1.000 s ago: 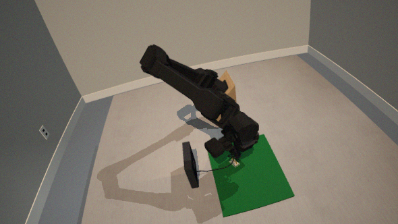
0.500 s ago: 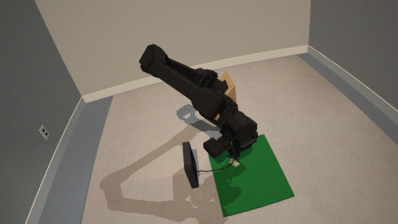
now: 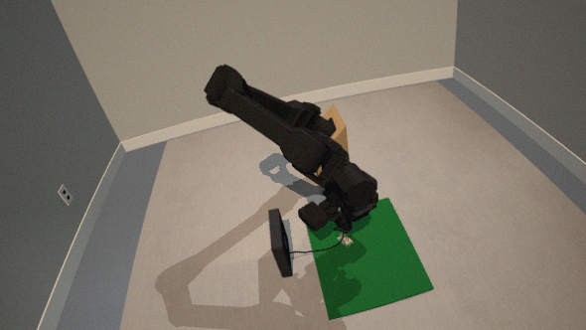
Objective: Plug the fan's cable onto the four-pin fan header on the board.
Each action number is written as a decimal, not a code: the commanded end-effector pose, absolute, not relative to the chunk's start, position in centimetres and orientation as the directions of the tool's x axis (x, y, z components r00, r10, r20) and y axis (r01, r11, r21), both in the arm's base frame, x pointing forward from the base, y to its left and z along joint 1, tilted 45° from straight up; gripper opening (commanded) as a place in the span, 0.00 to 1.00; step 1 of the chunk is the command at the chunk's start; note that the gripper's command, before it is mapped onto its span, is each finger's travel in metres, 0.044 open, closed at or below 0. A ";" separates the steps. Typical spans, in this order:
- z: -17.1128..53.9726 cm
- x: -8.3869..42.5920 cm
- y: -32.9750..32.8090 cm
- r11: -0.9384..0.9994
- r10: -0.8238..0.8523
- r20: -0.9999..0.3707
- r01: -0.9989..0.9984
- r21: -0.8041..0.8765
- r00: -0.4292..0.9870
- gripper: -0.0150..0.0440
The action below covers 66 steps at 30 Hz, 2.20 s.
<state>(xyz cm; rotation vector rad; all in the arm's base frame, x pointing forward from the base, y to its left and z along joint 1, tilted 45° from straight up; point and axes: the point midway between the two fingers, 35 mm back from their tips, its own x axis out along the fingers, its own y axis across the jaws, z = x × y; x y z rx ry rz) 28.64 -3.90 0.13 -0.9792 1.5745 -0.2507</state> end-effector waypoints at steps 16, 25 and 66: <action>-1.4 28.7 -5.5 0.615 -0.703 -0.708 -0.448 -0.649 0.061 0.25; -1.4 28.8 -5.5 0.616 -0.703 -0.708 -0.445 -0.650 0.061 0.25; -1.9 28.7 -6.0 0.615 -0.704 -0.708 -0.447 -0.650 0.061 0.25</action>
